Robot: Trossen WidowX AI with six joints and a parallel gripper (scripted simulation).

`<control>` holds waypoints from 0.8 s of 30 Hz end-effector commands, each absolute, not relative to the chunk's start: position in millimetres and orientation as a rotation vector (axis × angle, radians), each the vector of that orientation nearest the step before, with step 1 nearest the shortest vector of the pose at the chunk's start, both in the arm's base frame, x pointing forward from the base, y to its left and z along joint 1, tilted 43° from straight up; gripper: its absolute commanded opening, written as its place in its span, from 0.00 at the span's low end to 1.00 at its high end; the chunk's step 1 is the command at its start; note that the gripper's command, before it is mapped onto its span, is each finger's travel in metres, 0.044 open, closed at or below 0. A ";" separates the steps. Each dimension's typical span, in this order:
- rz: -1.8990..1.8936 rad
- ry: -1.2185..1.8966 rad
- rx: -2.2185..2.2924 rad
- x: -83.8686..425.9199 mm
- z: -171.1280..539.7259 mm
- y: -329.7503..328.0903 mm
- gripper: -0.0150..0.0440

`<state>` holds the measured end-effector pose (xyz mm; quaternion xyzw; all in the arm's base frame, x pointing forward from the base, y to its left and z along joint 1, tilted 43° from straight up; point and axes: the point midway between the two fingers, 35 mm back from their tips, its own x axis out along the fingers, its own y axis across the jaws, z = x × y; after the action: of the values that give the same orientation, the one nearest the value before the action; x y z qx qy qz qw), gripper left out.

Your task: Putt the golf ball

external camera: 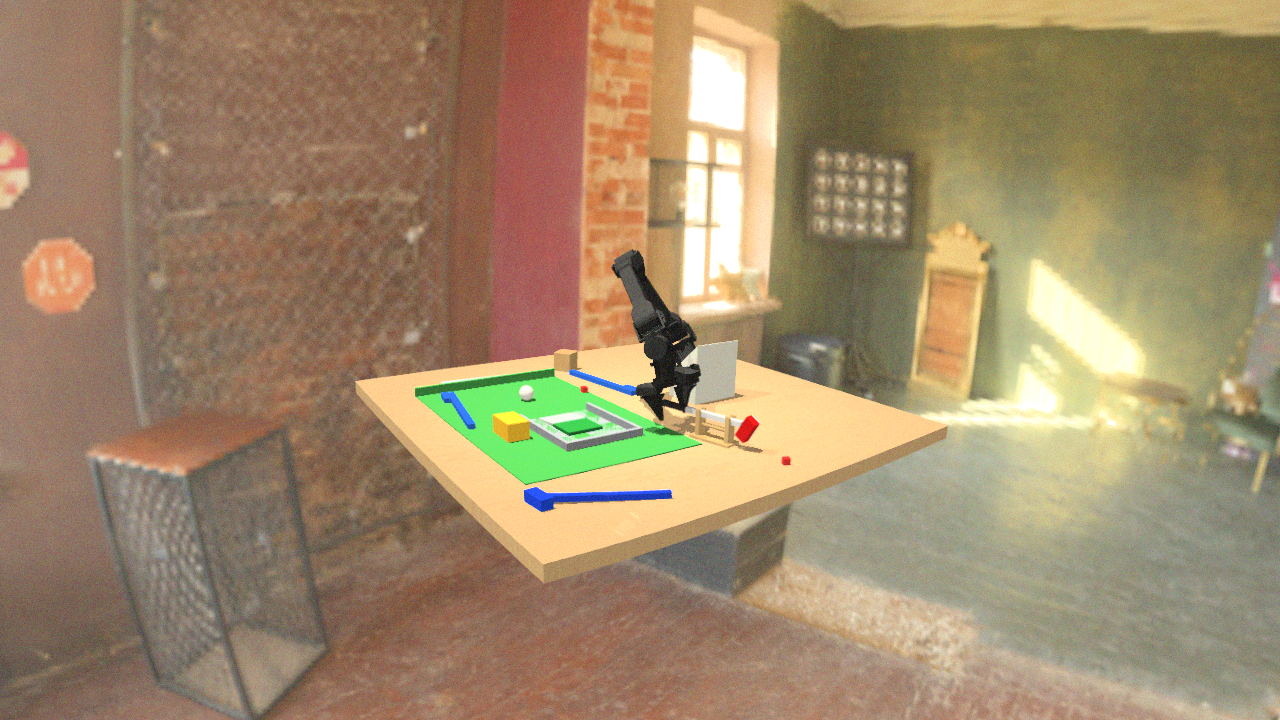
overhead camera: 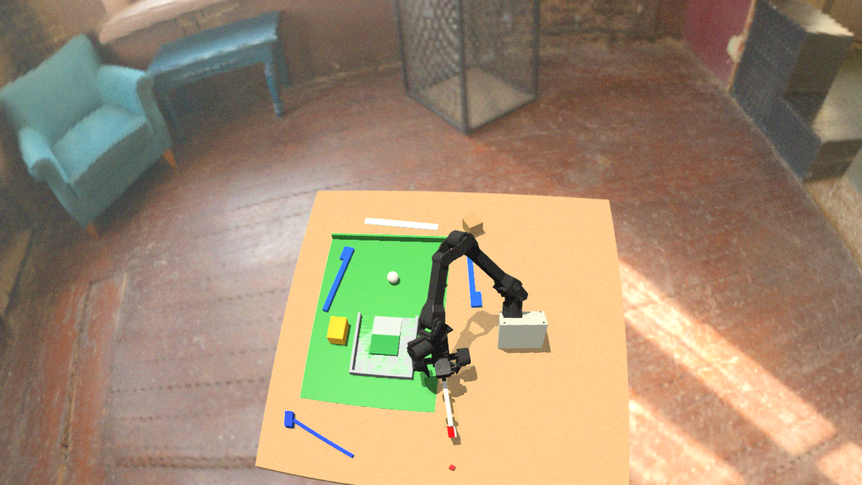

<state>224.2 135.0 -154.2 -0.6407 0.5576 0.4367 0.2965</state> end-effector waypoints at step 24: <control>1.161 1.483 -1.703 224.5 -151.8 137.8 0.25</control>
<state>224.0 135.1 -154.1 -0.6408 0.5578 0.4368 0.2956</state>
